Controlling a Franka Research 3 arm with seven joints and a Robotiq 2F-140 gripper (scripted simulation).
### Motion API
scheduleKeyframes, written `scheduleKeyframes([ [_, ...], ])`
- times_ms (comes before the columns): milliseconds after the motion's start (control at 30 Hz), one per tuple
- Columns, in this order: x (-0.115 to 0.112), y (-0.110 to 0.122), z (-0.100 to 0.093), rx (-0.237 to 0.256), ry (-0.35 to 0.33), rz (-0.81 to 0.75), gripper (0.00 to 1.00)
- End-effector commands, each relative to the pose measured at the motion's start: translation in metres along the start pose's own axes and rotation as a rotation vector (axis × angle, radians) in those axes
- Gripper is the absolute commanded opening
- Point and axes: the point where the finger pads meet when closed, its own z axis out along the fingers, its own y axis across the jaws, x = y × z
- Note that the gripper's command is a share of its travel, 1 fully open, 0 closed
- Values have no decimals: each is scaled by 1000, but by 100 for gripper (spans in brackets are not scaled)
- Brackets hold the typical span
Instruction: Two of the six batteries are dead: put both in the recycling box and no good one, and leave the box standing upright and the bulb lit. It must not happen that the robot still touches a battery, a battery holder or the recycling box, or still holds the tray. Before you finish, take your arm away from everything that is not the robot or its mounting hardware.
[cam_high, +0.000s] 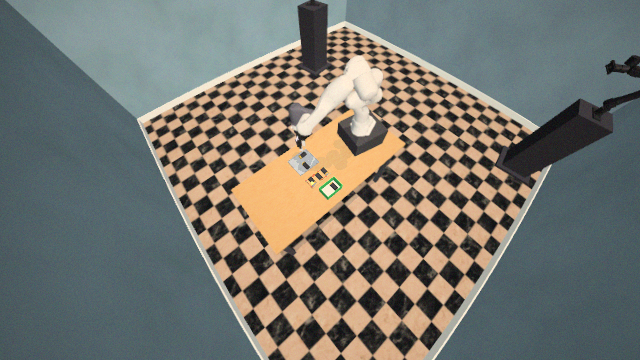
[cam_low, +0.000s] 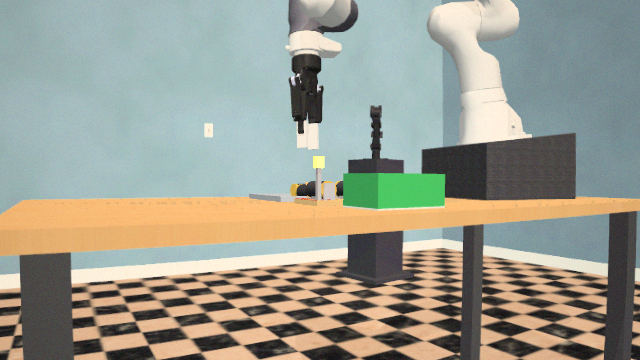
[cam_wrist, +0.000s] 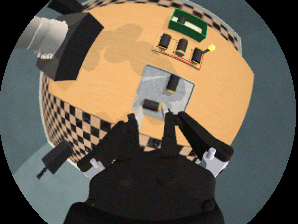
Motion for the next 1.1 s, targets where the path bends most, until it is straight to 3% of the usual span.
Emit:
scheduleKeyframes([
  [0, -12, -2, -3, 22, -36, -422, 29],
  [200, -12, -2, -3, 30, -31, -879, 29],
  [367, -12, -2, -3, 34, -28, -1078, 29],
  [867, -12, -2, -3, 34, -28, -1116, 29],
  [1067, -12, -2, 11, 34, -28, -1116, 29],
])
